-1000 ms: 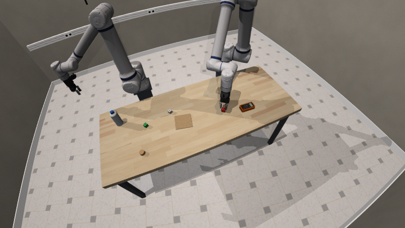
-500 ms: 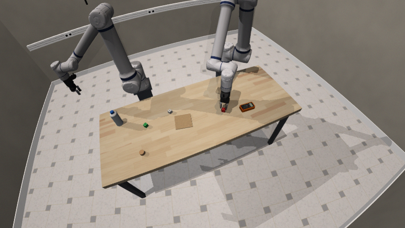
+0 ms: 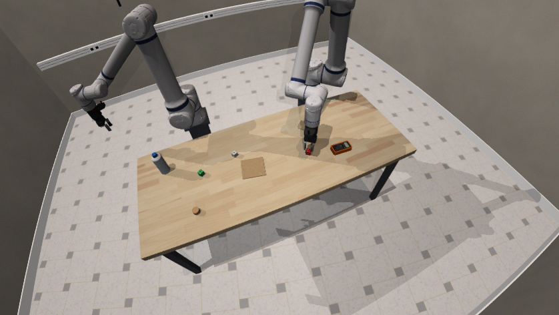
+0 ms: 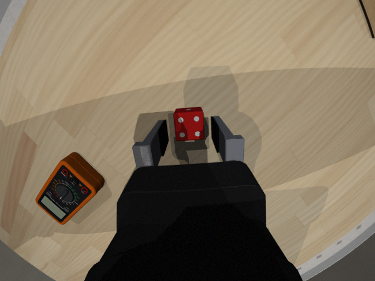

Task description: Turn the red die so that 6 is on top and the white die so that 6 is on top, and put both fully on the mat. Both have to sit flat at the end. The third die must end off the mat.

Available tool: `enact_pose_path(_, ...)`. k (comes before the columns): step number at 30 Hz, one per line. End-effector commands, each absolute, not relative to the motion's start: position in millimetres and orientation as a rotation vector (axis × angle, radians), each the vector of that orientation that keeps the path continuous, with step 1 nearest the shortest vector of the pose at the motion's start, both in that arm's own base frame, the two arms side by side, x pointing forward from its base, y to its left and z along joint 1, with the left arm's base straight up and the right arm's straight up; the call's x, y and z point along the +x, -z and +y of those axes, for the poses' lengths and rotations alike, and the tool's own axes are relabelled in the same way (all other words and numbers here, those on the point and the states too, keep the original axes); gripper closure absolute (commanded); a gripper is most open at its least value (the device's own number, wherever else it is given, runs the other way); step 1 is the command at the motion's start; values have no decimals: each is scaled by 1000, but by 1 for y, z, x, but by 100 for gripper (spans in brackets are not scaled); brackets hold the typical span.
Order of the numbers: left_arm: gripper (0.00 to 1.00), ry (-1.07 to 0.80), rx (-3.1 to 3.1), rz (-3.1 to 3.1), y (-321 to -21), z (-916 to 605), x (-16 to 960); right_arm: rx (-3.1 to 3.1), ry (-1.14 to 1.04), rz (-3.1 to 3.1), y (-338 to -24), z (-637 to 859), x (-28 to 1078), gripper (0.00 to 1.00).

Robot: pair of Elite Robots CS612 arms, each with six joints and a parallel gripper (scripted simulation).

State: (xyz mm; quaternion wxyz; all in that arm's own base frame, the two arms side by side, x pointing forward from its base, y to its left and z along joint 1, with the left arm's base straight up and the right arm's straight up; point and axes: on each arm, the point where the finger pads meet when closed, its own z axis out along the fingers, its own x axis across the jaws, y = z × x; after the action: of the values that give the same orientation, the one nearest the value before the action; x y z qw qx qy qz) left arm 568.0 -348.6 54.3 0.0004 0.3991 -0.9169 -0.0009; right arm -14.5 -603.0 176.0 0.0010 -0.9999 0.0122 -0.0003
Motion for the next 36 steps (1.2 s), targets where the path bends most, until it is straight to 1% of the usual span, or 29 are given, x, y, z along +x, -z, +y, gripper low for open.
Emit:
enact_pose_path(1,13,0,1254,-2881,-53,-349,569,-3141,0,38,-177,-604,-15,0)
enact_pose_path(7,13,0,1254,-2881,-48,-349,569,-3141,0,38,-177,-604,-15,0)
enact_pose_path(21,13,0,1254,-2881,-22,-349,569,-3141,0,38,-177,-604,-15,0)
enact_pose_path(36,13,0,1254,-2881,-19,-349,569,-3141,0,38,-177,-604,-15,0)
